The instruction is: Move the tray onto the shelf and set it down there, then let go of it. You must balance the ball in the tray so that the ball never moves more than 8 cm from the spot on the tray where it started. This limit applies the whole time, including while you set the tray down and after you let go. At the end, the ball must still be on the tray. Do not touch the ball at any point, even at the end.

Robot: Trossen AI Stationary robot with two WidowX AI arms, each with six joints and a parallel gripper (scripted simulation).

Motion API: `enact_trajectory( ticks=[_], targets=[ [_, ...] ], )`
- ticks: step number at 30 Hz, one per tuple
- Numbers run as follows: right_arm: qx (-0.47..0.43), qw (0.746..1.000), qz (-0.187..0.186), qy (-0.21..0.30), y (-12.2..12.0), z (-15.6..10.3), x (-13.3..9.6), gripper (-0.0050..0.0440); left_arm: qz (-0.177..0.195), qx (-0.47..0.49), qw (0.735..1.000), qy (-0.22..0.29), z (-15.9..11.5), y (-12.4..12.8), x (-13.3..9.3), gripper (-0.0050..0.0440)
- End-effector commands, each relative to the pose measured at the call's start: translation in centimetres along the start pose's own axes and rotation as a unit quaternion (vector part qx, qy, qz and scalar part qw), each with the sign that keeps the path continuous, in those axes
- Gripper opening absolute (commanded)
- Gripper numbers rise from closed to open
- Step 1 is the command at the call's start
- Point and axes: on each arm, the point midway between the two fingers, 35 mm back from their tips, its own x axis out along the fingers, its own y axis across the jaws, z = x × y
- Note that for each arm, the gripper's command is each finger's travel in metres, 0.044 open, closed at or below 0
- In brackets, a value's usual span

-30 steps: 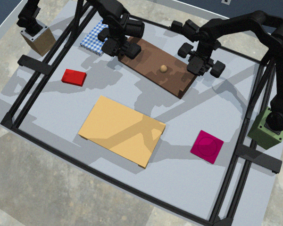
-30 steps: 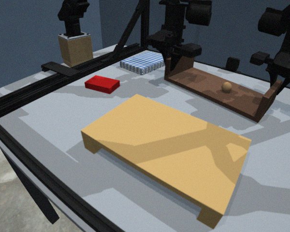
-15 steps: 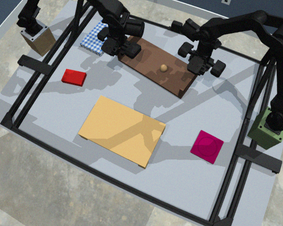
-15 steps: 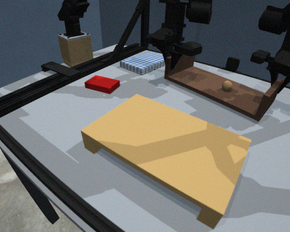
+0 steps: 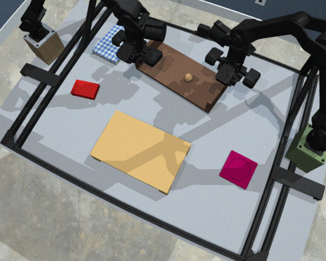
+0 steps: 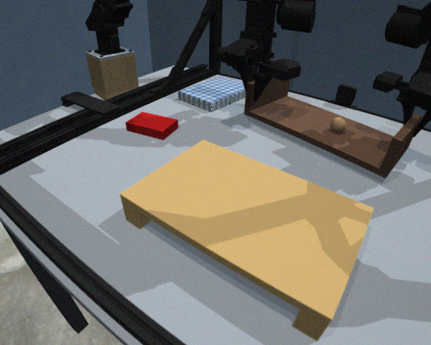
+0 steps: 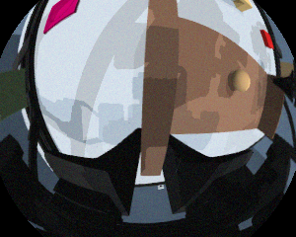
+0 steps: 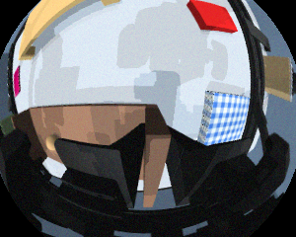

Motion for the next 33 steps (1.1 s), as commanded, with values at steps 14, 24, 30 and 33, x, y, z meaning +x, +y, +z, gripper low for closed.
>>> enact_trajectory(
  ticks=[14,24,30,33],
  targets=[
    [0.000,1.000,0.001,0.005,0.0,0.0,-1.0,0.0020,-0.002,0.000,1.000,0.003,0.0,0.0,-1.0,0.0020],
    [0.000,1.000,0.001,0.005,0.0,0.0,-1.5,0.0020,-0.002,0.000,1.000,0.003,0.0,0.0,-1.5,0.0020],
    [0.000,1.000,0.001,0.005,0.0,0.0,-1.5,0.0020,-0.002,0.000,1.000,0.003,0.0,0.0,-1.7,0.0020],
    [0.000,1.000,0.001,0.005,0.0,0.0,-1.5,0.0020,-0.002,0.000,1.000,0.003,0.0,0.0,-1.7,0.0020]
  ],
)
